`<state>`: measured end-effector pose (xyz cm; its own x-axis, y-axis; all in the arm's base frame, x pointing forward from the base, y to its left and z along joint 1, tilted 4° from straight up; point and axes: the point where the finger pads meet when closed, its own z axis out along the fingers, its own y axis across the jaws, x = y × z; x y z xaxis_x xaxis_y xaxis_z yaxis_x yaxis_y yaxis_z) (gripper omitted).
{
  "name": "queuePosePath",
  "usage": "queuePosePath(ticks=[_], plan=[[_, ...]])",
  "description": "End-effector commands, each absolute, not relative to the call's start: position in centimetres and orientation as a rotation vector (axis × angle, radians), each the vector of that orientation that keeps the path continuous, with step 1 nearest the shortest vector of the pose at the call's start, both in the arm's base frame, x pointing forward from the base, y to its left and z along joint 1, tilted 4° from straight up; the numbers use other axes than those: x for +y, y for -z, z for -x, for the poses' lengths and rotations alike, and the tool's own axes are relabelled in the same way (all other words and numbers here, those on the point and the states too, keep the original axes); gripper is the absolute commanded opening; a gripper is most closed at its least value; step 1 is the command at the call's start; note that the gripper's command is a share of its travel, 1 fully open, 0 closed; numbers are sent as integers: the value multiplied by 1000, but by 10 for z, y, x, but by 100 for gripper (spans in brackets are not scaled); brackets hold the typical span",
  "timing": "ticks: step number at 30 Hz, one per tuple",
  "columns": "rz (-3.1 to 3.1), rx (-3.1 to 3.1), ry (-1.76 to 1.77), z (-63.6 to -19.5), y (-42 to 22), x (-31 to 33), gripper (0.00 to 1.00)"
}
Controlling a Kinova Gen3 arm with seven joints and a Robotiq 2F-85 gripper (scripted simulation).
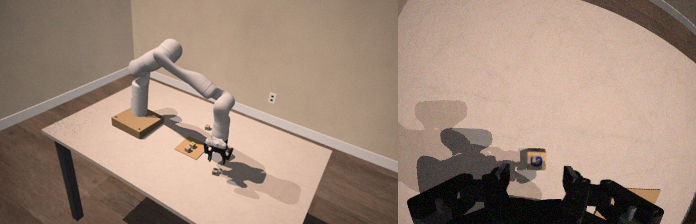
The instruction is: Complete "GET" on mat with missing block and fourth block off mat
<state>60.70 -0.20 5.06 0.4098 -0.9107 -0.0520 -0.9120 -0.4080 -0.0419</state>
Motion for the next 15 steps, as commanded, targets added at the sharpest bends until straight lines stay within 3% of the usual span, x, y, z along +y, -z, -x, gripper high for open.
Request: queuePosePath(ticks=[1,15], plan=[[2589,1672,-31,-606,-42,-2,62],[2590,1673,-33,-606,-25,-1,62]])
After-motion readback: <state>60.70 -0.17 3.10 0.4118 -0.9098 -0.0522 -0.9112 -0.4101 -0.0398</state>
